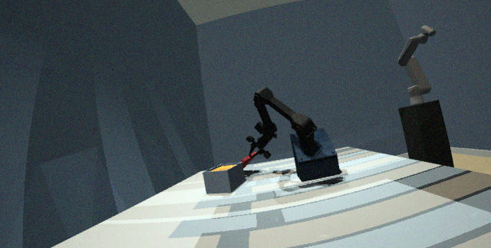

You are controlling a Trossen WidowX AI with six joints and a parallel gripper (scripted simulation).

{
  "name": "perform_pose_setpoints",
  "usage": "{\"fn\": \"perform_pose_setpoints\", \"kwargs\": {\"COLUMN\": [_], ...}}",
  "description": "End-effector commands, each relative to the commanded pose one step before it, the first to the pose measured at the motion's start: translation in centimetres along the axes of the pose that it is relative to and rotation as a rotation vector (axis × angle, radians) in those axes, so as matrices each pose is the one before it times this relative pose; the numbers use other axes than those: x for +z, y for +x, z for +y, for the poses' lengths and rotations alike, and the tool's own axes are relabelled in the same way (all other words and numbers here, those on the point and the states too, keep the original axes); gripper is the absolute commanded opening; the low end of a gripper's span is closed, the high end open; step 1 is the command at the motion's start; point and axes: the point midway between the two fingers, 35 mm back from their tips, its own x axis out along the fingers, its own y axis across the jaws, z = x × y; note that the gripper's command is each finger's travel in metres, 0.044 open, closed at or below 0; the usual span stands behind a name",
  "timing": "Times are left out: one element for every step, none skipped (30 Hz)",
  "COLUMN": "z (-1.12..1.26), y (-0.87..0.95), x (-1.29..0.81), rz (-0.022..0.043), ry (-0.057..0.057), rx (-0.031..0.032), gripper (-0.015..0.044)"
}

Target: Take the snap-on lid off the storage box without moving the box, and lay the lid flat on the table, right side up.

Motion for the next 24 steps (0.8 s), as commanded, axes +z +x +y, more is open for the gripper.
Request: {"fn": "perform_pose_setpoints", "kwargs": {"z": [-1.087, -0.062, -0.062, -0.062, -0.062, -0.062, -0.062, -0.062, -0.062, -0.062, -0.062, -0.062, -0.062, -0.062, -0.062, -0.062, -0.062, -0.062, -0.062, -0.062, -0.062, -0.062, -0.062, -0.062], "y": [0.707, 0.052, 0.052, 0.052, 0.052, 0.052, 0.052, 0.052, 0.052, 0.052, 0.052, 0.052, 0.052, 0.052, 0.052, 0.052, 0.052, 0.052, 0.052, 0.052, 0.052, 0.052, 0.052, 0.052], "x": [-0.403, -0.002, -0.002, -0.002, -0.002, -0.002, -0.002, -0.002, -0.002, -0.002, -0.002, -0.002, -0.002, -0.002, -0.002, -0.002, -0.002, -0.002, -0.002, -0.002, -0.002, -0.002, -0.002, -0.002], "rz": [0.00756, 0.00004, 0.00004, 0.00004, 0.00004, 0.00004, 0.00004, 0.00004, 0.00004, 0.00004, 0.00004, 0.00004, 0.00004, 0.00004, 0.00004, 0.00004, 0.00004, 0.00004, 0.00004, 0.00004, 0.00004, 0.00004, 0.00004, 0.00004], "ry": [0.0001, 0.0, 0.0, 0.0, 0.0, 0.0, 0.0, 0.0, 0.0, 0.0, 0.0, 0.0, 0.0, 0.0, 0.0, 0.0, 0.0, 0.0, 0.0, 0.0, 0.0, 0.0, 0.0, 0.0], "rx": [-0.02421, 0.0, 0.0, 0.0, 0.0, 0.0, 0.0, 0.0, 0.0, 0.0, 0.0, 0.0, 0.0, 0.0, 0.0, 0.0, 0.0, 0.0, 0.0, 0.0, 0.0, 0.0, 0.0, 0.0], "gripper": [0.0, 0.0, 0.0, 0.0, 0.0, 0.0, 0.0, 0.0, 0.0, 0.0, 0.0, 0.0, 0.0, 0.0, 0.0, 0.0, 0.0, 0.0, 0.0, 0.0, 0.0, 0.0, 0.0, 0.0]}}
